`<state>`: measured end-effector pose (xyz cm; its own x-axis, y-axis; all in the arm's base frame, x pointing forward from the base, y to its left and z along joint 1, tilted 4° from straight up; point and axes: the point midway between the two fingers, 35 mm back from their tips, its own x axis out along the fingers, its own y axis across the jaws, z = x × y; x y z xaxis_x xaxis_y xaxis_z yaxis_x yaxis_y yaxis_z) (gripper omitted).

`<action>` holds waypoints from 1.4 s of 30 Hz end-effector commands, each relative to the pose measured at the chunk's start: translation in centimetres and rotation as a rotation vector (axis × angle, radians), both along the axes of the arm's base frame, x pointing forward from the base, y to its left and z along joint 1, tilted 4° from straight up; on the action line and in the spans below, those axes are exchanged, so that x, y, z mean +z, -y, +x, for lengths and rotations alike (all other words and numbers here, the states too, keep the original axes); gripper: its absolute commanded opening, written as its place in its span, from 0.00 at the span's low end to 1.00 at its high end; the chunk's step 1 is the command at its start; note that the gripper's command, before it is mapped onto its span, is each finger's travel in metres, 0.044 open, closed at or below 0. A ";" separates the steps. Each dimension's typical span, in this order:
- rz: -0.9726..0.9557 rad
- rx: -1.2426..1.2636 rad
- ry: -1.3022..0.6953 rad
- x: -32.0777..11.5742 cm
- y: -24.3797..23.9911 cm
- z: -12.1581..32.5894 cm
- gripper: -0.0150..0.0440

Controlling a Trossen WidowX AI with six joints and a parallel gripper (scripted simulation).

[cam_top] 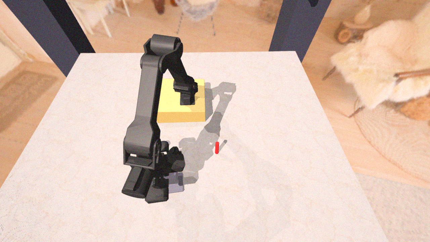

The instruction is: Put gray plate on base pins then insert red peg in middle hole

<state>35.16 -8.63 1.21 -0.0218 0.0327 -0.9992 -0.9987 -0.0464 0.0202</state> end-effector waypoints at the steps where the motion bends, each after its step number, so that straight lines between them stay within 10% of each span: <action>1: -0.002 0.005 -0.003 -0.2 0.1 0.0 0.25; 42: -0.002 0.005 -0.003 -3.8 0.0 -0.2 0.25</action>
<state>35.23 -8.68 -1.87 -0.0137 0.0307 -0.9994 -0.9987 -0.0489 0.0122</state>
